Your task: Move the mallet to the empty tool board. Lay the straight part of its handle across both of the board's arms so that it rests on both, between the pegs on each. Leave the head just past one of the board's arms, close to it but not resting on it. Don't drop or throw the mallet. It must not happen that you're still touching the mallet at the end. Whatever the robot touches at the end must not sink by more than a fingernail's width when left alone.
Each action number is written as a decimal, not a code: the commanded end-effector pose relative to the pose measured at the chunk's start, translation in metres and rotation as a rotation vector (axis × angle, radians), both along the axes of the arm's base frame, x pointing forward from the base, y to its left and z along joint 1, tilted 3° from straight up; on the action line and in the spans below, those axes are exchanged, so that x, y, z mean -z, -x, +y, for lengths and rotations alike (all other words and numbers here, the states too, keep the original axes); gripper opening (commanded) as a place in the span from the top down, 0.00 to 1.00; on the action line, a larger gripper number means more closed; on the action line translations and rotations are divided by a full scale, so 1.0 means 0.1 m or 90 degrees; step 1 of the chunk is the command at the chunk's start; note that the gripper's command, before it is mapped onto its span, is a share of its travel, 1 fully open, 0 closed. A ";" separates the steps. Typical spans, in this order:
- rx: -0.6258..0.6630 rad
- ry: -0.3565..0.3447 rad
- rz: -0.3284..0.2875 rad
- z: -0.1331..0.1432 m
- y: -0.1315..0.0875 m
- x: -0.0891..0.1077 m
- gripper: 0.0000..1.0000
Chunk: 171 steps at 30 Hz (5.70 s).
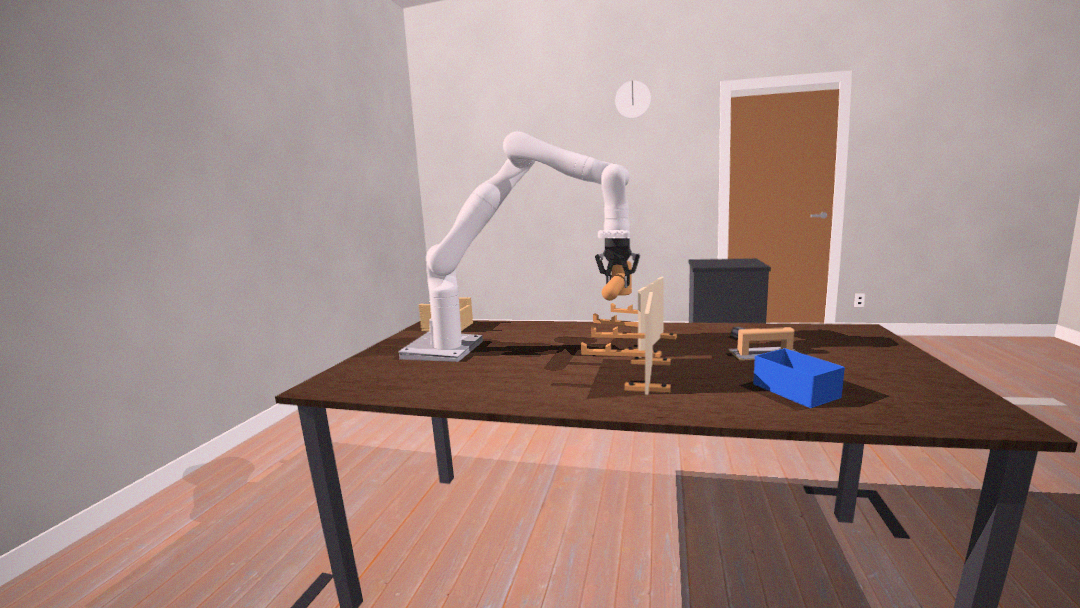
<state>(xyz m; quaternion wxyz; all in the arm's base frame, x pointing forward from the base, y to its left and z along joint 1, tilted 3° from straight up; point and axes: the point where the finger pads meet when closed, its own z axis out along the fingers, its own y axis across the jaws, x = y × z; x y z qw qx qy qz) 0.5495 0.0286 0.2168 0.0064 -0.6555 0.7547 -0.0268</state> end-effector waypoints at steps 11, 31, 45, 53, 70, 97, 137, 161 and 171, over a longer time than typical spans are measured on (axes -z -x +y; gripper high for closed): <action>-0.020 0.003 0.000 1.14 -0.03 0.04 0.90; 0.039 0.000 -0.002 1.41 -0.01 0.05 0.90; 0.137 -0.004 -0.005 1.41 -0.01 0.05 0.90; 0.138 -0.004 -0.005 1.40 -0.02 0.24 0.90; 0.139 -0.003 -0.005 1.37 -0.04 0.89 0.90; 0.138 -0.004 -0.005 1.38 -0.06 1.04 0.90; 0.138 -0.004 -0.005 1.38 -0.06 1.01 0.00; 0.138 -0.004 -0.005 1.41 -0.01 0.05 0.00; 0.138 -0.004 -0.005 1.41 -0.01 0.05 0.00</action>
